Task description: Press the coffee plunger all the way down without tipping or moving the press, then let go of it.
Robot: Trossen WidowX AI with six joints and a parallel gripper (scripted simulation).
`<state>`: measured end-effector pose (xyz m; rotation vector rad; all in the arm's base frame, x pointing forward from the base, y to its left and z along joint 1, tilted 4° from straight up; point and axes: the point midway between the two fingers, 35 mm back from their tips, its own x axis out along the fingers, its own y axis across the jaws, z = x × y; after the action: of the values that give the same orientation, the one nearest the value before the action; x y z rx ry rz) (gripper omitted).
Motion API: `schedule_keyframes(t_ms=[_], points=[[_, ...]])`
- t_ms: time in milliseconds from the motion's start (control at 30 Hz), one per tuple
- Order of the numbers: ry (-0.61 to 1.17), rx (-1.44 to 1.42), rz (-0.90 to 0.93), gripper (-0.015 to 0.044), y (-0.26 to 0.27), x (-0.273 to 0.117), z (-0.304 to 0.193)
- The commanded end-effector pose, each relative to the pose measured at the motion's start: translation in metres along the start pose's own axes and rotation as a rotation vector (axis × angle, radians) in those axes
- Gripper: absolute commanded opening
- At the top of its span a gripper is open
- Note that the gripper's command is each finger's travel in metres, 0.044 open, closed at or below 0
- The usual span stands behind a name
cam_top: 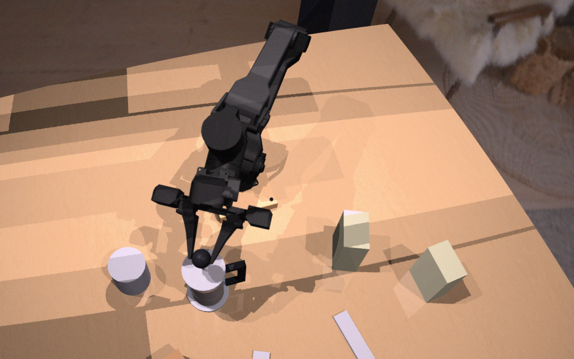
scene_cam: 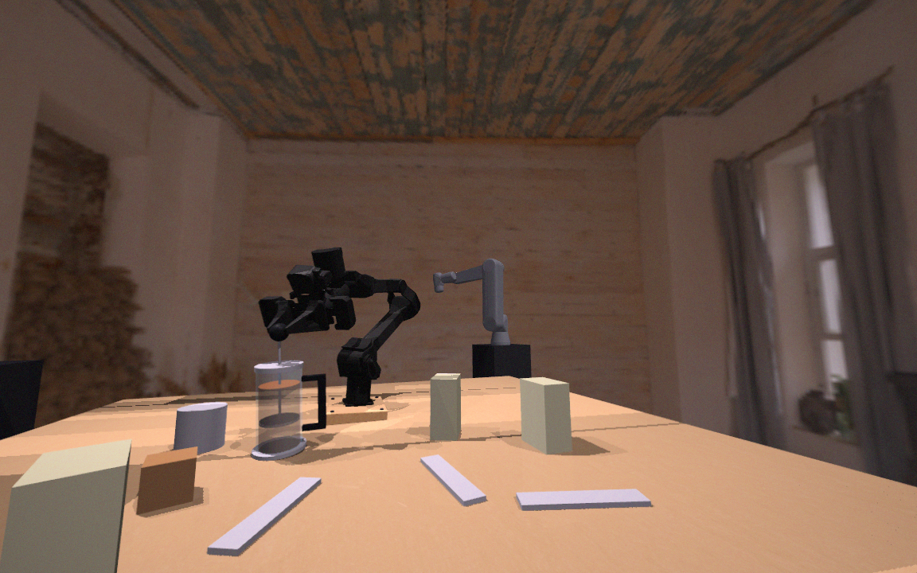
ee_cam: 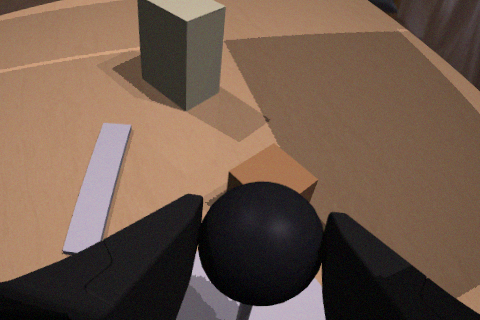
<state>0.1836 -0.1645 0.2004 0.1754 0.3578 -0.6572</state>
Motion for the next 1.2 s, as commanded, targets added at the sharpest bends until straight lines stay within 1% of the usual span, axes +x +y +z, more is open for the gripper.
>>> schedule_keyframes(t_ms=[0, 1167], points=[[0.079, 0.019, 0.004, 0.0122, 0.0003, 0.011, -0.024], [0.079, 0.018, 0.004, 0.0122, -0.0003, 0.0145, -0.0185]])
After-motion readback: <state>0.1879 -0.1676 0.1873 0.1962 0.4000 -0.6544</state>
